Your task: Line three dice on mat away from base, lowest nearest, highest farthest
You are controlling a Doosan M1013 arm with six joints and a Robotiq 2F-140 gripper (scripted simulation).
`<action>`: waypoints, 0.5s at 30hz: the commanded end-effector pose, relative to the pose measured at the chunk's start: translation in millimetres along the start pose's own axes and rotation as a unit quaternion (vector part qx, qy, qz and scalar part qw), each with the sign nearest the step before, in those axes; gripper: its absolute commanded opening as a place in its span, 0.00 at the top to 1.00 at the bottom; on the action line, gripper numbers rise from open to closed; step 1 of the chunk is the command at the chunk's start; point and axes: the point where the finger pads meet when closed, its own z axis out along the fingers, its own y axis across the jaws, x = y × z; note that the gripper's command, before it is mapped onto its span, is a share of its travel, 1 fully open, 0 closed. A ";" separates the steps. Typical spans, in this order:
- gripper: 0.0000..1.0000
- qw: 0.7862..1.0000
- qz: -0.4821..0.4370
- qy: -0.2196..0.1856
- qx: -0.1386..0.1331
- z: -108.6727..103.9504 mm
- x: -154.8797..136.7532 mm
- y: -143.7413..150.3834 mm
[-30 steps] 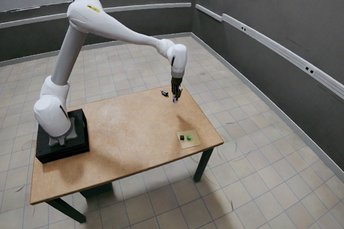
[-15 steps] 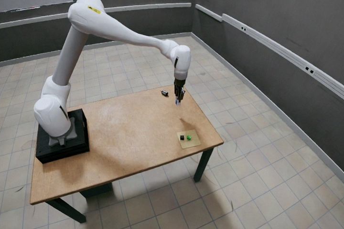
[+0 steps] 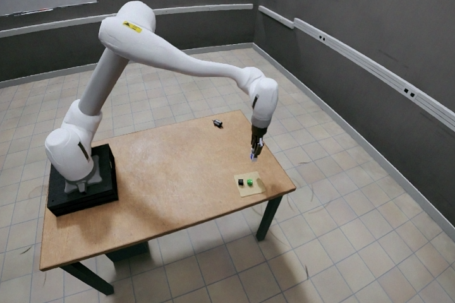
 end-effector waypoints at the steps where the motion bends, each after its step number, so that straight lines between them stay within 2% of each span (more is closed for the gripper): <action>1: 0.79 0.999 0.036 0.000 0.000 -1.6 -14.3 -56.0; 2: 0.79 0.999 0.036 0.000 0.000 -1.6 -14.3 -56.0; 3: 0.79 0.999 0.051 0.000 0.000 -1.7 -17.3 -77.9; 4: 0.79 0.998 0.057 0.000 0.000 -1.8 -18.5 -87.7; 15: 0.79 0.998 0.058 0.000 0.000 -1.8 -18.7 -89.3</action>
